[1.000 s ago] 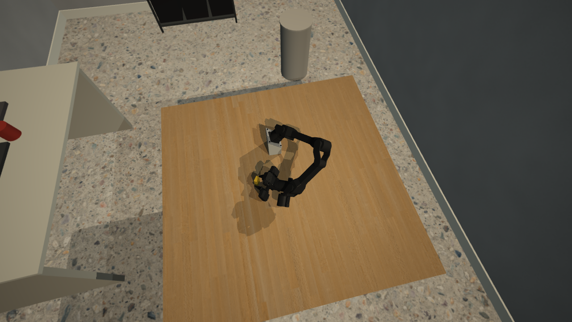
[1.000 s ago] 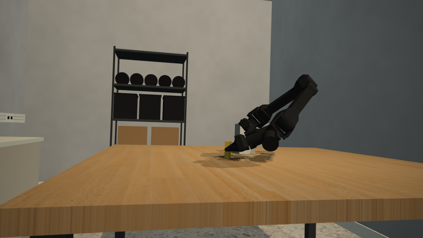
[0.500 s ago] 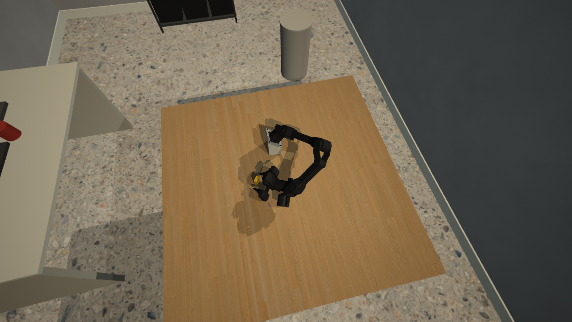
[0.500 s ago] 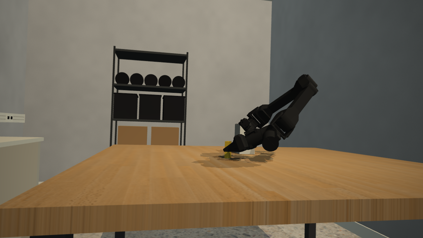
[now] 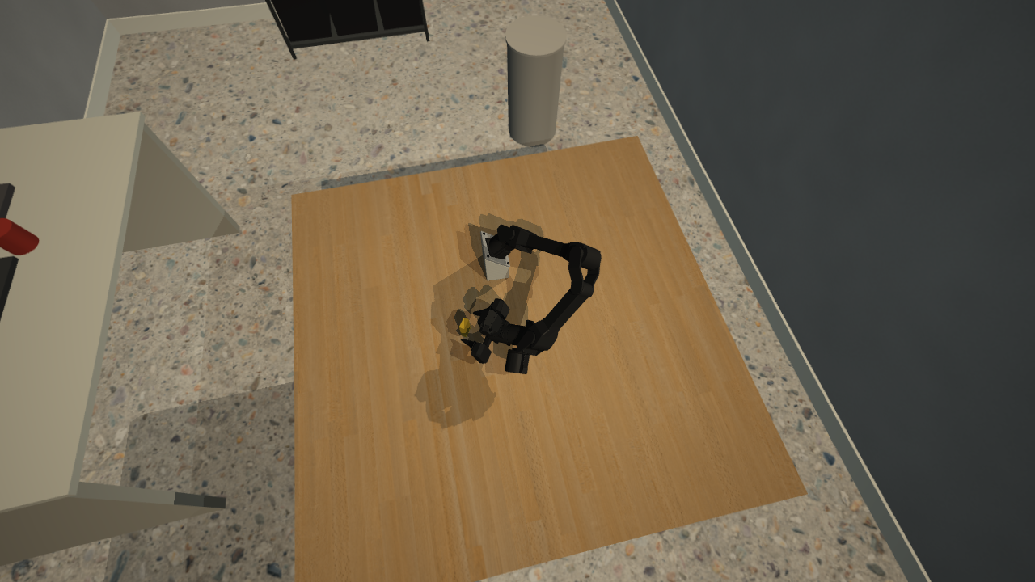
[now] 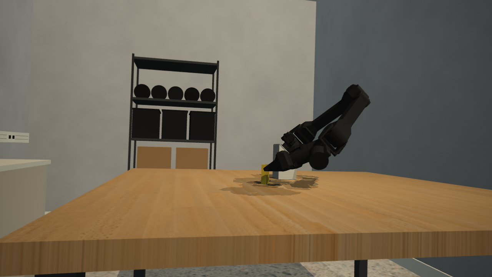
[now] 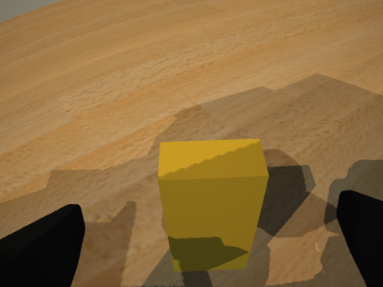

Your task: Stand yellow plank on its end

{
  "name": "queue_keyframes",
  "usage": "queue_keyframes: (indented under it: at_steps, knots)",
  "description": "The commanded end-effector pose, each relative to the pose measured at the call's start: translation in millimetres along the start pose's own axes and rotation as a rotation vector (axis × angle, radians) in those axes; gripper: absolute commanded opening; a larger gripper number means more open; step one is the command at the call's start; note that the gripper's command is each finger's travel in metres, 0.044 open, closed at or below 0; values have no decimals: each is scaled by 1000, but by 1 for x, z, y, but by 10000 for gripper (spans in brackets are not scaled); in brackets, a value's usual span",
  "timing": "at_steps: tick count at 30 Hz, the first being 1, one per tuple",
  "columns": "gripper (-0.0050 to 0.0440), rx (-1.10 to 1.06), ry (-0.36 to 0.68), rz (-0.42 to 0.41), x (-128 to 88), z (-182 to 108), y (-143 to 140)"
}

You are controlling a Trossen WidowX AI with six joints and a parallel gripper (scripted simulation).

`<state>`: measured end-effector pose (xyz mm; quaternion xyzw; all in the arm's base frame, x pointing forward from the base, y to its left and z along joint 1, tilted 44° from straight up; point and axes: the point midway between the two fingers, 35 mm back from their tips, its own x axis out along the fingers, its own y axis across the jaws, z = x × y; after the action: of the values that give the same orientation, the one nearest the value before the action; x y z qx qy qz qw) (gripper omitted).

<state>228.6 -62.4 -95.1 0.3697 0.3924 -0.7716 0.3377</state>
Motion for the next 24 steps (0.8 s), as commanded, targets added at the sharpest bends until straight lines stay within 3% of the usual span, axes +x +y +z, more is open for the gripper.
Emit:
queue_keyframes:
  at_steps: [1, 10, 24]
  knots:
    - [440, 11, 7, 28, -23, 12, 5]
    - [440, 12, 7, 30, -58, 35, 4]
    - [440, 6, 0, 11, -54, 34, 2]
